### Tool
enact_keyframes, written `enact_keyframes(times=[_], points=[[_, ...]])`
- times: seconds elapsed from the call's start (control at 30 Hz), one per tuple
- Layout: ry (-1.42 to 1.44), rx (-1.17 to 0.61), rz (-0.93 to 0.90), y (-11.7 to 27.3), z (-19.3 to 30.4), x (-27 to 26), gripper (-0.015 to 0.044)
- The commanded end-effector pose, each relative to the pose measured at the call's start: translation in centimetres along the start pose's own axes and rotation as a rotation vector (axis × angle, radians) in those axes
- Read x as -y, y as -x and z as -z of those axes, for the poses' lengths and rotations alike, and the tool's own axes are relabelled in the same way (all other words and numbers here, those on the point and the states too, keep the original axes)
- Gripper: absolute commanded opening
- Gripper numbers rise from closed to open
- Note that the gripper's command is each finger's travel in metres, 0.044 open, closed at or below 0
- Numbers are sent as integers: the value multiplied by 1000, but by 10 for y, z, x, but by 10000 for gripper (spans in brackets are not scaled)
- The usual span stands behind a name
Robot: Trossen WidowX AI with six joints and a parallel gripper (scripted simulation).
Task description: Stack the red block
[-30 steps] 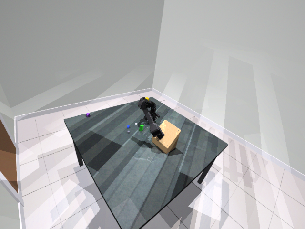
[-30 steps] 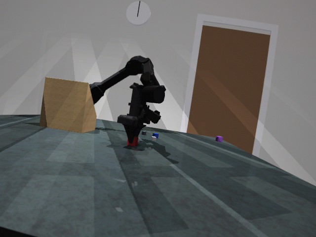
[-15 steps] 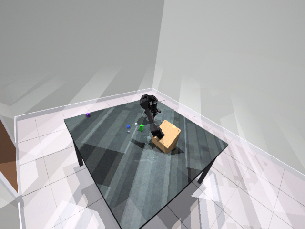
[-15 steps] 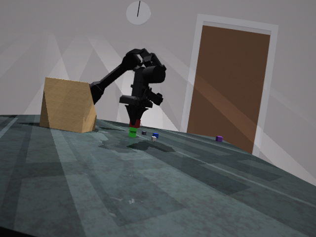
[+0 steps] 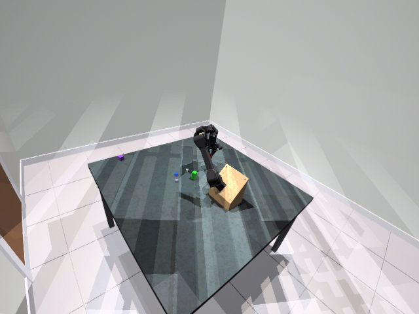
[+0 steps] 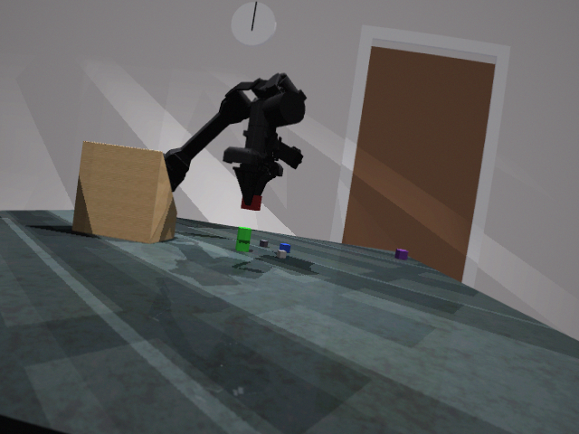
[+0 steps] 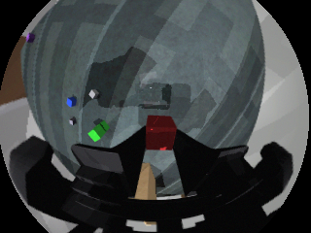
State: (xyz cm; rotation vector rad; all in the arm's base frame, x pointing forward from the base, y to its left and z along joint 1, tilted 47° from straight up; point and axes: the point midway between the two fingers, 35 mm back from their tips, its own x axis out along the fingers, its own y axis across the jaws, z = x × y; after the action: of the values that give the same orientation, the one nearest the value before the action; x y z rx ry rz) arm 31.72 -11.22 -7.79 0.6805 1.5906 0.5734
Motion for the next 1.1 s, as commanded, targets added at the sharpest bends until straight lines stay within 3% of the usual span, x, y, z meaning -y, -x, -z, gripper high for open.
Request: enact_keyframes(times=[0.0, 1.07], points=[[8, -1, 7, 3, 1, -7, 0], [4, -6, -1, 3, 58, -150, 0]])
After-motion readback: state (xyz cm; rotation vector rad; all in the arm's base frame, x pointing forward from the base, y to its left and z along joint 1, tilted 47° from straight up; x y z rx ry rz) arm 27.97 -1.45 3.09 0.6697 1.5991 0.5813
